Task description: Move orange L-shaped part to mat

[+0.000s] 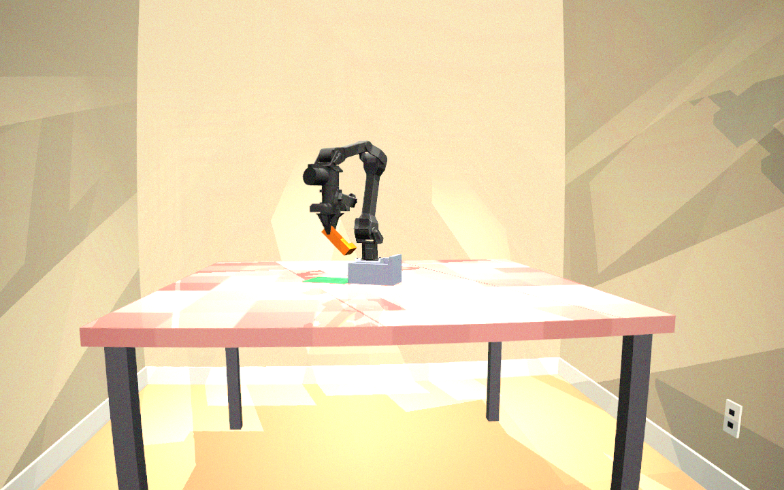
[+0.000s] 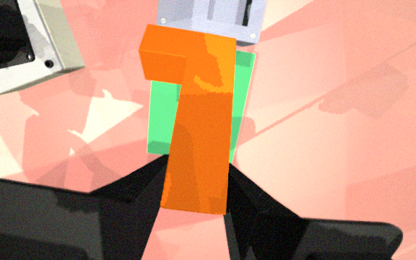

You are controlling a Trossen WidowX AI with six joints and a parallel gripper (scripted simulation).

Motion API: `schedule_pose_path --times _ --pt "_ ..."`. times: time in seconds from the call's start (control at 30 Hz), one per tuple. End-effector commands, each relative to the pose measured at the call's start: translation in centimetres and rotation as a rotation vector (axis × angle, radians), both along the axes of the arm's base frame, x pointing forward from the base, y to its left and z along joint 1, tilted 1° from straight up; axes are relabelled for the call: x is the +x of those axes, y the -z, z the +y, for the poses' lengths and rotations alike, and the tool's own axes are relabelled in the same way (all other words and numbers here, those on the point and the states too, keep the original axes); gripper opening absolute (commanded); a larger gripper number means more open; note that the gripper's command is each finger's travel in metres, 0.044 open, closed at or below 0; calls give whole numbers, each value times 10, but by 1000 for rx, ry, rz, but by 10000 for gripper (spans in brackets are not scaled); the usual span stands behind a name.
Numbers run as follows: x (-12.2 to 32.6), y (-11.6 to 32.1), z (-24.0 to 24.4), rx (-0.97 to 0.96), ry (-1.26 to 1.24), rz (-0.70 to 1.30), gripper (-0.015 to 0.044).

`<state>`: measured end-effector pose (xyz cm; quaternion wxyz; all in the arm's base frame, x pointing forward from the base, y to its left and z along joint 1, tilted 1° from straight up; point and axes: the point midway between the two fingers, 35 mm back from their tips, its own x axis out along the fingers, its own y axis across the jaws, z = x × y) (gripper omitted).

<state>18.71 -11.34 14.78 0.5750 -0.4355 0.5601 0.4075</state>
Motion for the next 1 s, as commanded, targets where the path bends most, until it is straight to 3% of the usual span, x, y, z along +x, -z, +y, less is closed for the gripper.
schedule_pose_path --times 0.0,0.97 --pt "-4 -1 -11 0 -5 -4 0" --pt "-10 32 -26 -1 -5 -4 0"
